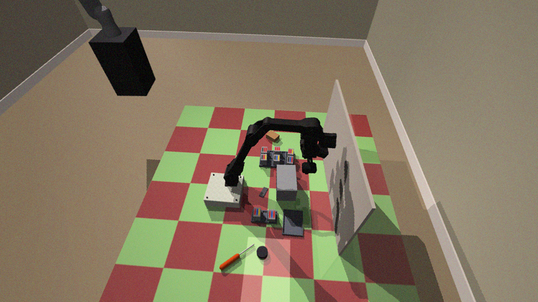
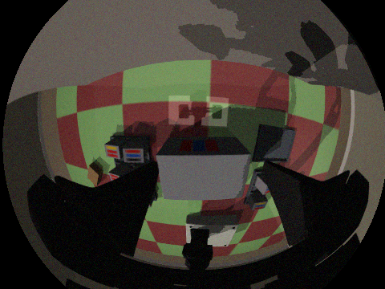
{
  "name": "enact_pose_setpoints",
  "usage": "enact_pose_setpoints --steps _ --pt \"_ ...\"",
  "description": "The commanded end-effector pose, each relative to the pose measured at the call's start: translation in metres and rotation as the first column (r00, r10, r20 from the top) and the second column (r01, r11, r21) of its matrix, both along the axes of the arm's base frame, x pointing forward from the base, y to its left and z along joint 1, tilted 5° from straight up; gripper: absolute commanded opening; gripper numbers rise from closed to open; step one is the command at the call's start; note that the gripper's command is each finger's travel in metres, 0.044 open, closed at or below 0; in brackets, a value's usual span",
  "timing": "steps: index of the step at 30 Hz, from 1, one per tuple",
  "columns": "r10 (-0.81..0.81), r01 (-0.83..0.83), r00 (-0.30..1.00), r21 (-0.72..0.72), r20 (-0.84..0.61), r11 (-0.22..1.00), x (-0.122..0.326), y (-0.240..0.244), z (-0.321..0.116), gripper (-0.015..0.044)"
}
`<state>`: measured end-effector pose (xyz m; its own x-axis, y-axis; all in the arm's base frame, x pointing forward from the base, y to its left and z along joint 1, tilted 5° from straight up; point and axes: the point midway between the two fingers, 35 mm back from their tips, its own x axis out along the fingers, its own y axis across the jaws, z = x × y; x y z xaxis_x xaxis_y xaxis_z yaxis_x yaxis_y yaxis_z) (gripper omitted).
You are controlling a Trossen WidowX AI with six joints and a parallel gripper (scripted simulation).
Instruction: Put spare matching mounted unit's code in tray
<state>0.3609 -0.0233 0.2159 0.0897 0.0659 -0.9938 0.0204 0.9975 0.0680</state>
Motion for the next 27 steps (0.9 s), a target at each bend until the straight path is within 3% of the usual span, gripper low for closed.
enact_pose_setpoints --steps 1,4,8,12,16,22,27 --pt "-0.144 0.144 0.990 0.008 -0.015 0.990 -0.007 -0.024 -0.007 0.0440" --pt "-0.445 0.446 0.894 0.019 -0.043 0.895 -0.029 -0.072 -0.023 0.0440" --pt "-0.772 0.775 0.631 0.023 -0.082 0.631 -0.069 -0.126 -0.046 0.0440" --pt "-0.951 0.956 0.293 0.008 -0.103 0.294 -0.120 -0.167 -0.068 0.0440" --pt "-0.990 1.000 0.030 0.002 -0.136 0.030 -0.150 -0.182 -0.083 0.0440" --pt "-0.990 1.000 -0.005 0.001 -0.140 -0.005 -0.154 -0.184 -0.085 0.0440" --pt "-0.990 1.000 -0.005 0.001 -0.141 -0.005 -0.150 -0.177 -0.107 0.0309"
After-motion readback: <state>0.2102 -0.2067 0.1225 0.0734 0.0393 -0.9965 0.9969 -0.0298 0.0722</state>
